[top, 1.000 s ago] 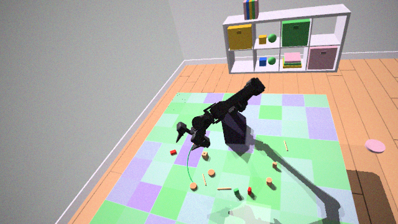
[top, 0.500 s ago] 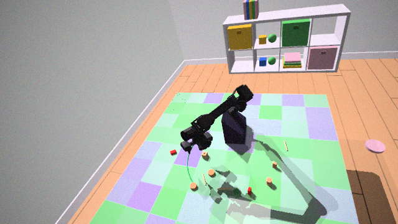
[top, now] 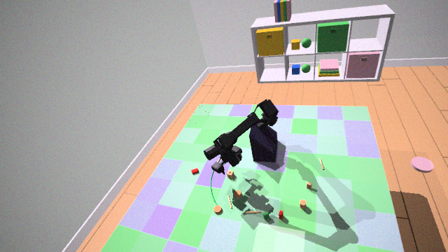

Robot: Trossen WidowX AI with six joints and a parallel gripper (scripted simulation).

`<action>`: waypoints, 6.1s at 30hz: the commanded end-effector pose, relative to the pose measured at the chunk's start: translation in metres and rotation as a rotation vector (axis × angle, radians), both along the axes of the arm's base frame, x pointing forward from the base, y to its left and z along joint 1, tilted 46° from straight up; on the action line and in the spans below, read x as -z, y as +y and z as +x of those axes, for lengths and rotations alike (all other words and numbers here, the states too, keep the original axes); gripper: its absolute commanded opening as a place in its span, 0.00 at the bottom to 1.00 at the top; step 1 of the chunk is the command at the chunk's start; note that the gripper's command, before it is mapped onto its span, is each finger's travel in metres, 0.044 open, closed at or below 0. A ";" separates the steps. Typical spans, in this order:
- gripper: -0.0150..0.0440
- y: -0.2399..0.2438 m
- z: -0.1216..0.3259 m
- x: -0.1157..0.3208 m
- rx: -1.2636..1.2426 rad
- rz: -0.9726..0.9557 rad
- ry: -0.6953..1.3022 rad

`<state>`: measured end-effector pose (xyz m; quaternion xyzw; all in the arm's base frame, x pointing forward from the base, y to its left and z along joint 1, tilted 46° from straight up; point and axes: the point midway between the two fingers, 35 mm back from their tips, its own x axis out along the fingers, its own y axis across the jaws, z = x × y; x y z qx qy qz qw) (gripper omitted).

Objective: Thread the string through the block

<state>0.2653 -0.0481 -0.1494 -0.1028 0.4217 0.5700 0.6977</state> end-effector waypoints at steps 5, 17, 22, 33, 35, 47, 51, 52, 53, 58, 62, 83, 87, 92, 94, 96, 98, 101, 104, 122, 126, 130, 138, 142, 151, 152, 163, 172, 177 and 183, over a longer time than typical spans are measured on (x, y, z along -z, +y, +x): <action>1.00 0.001 -0.002 0.000 0.040 0.011 0.043; 1.00 -0.006 0.000 -0.003 0.870 0.001 0.885; 1.00 -0.009 0.000 -0.004 1.159 -0.002 1.178; 1.00 -0.013 0.001 -0.005 1.556 -0.008 1.579; 1.00 -0.014 0.001 -0.006 1.628 -0.009 1.652; 1.00 -0.017 0.001 -0.007 1.959 -0.015 1.987; 1.00 -0.017 0.001 -0.007 1.959 -0.015 1.987; 1.00 -0.017 0.001 -0.007 1.959 -0.015 1.987; 1.00 -0.017 0.001 -0.007 1.959 -0.015 1.987; 1.00 -0.017 0.001 -0.007 1.959 -0.015 1.987; 1.00 -0.017 0.001 -0.007 1.959 -0.015 1.987; 0.66 -0.016 0.001 -0.007 1.973 -0.015 2.001; 0.66 -0.015 0.002 -0.005 1.973 -0.015 2.001; 0.66 -0.009 0.002 0.001 1.974 -0.015 2.001; 0.66 -0.007 0.002 0.004 1.974 -0.015 2.001; 0.66 -0.004 0.002 0.006 1.974 -0.015 2.001; 0.66 -0.002 0.002 0.008 1.974 -0.015 2.001; 0.66 0.002 0.002 0.012 1.974 -0.014 2.001; 0.66 0.005 0.002 0.015 1.974 -0.014 2.001; 0.66 0.027 0.001 0.035 1.970 -0.014 2.004; 0.66 0.028 0.001 0.035 1.970 -0.014 2.004; 0.53 0.026 0.000 0.034 1.969 -0.020 1.998; 0.31 0.026 0.000 0.034 1.969 -0.020 1.998; 0.25 0.026 0.000 0.034 1.969 -0.020 1.998; 0.25 0.023 0.001 0.032 1.969 -0.020 1.997; 0.25 0.022 0.001 0.031 1.969 -0.020 1.997; 0.25 0.017 0.001 0.026 1.969 -0.020 1.997; 0.25 0.017 0.000 0.024 1.995 -0.043 1.972; 0.25 0.023 0.000 0.022 2.078 -0.107 1.882; 0.25 0.029 0.001 0.019 2.180 -0.159 1.762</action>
